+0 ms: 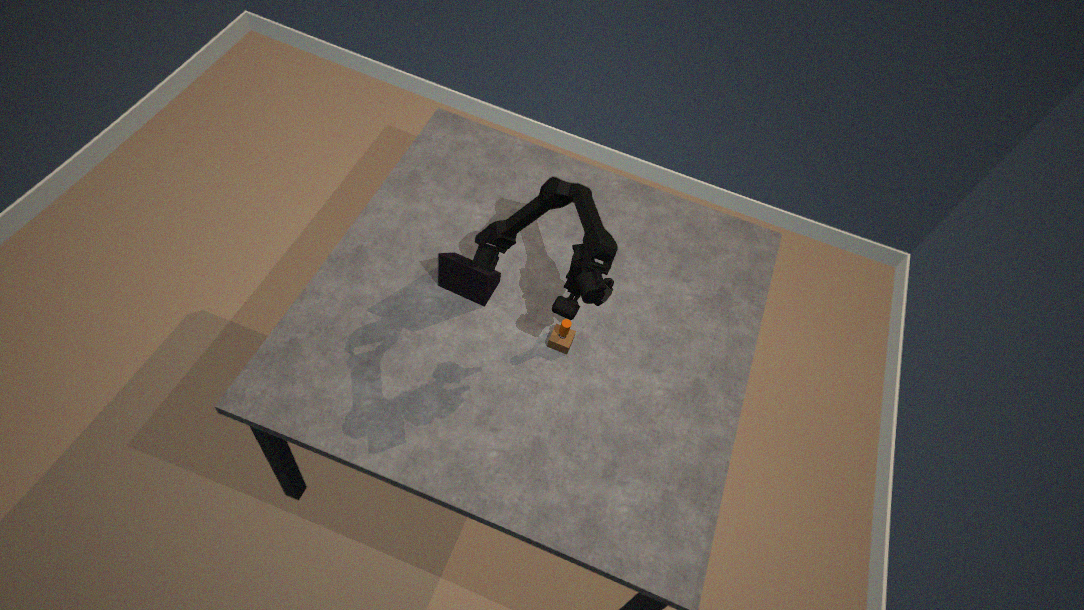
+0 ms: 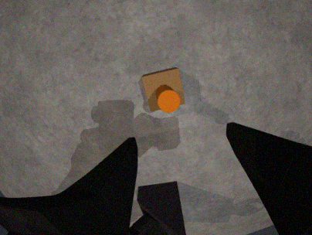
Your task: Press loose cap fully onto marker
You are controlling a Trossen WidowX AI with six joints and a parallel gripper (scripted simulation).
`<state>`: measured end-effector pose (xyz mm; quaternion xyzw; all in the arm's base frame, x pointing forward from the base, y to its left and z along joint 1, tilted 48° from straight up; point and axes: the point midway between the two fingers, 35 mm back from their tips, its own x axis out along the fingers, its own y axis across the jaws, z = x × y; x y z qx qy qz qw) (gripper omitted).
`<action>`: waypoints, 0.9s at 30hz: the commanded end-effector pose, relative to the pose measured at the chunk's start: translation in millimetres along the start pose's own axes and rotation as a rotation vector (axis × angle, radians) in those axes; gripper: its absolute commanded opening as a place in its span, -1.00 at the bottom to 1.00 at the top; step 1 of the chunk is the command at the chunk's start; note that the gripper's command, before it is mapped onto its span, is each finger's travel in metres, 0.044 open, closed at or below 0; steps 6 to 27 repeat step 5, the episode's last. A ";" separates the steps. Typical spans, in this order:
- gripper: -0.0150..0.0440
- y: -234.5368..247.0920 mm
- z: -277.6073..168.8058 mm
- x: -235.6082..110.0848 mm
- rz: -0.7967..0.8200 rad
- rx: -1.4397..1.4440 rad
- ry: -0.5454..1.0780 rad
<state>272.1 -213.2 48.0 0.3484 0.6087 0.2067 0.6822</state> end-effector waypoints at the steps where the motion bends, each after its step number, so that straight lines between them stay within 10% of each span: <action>1: 0.84 -0.4 -0.4 -0.7 -0.004 -0.004 0.004; 27: 1.00 -0.4 -0.4 -0.7 -0.004 -0.004 0.004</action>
